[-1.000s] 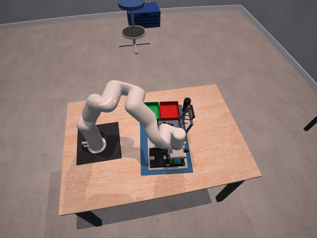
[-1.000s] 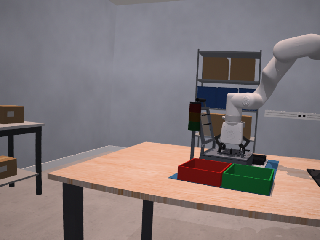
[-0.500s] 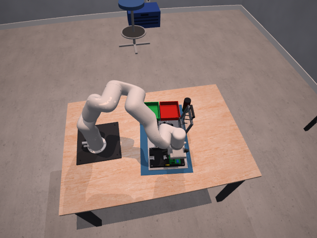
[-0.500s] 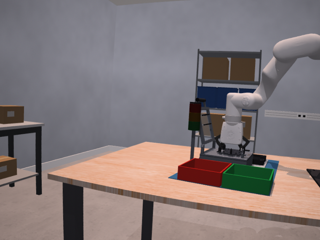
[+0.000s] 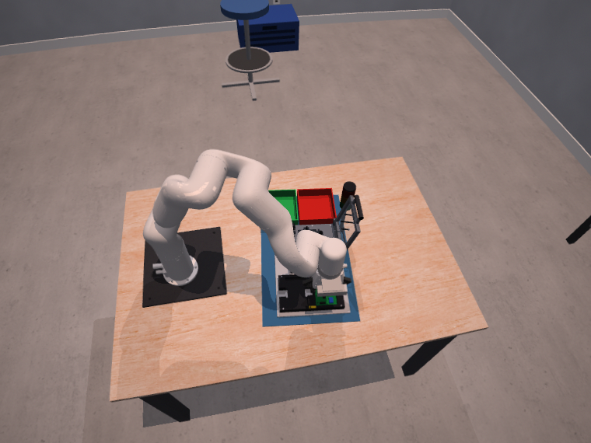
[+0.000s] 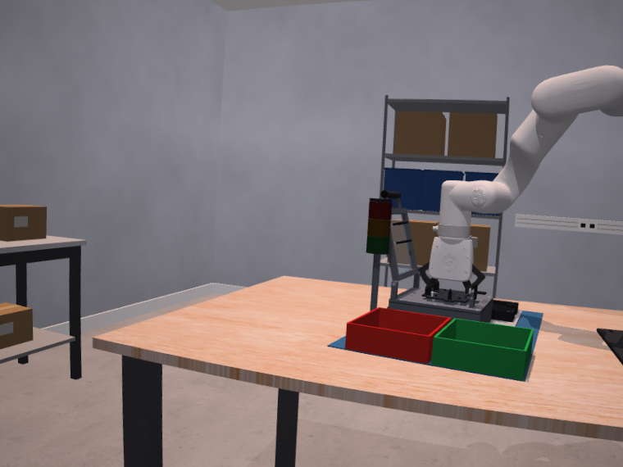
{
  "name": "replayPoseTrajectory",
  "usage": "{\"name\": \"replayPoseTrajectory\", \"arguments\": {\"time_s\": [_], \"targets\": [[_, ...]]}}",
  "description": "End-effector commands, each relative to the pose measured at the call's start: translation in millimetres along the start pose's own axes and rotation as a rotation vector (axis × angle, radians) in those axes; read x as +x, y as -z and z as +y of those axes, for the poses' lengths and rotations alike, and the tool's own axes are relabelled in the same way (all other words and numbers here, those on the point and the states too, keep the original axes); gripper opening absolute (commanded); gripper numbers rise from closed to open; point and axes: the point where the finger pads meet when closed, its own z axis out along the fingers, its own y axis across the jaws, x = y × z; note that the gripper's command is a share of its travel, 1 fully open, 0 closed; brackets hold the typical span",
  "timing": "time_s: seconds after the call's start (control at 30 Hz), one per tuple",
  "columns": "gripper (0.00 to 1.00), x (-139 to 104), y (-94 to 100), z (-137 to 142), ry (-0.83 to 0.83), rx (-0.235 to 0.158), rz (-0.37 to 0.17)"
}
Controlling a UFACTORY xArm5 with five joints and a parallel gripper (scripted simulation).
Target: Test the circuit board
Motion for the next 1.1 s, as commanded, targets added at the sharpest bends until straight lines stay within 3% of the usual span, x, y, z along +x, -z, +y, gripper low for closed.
{"name": "replayPoseTrajectory", "arguments": {"time_s": [0.0,1.07], "targets": [[0.85,0.3,1.7,-1.5,0.000,0.004,0.001],[0.79,0.3,1.7,-1.5,0.000,0.004,0.001]]}}
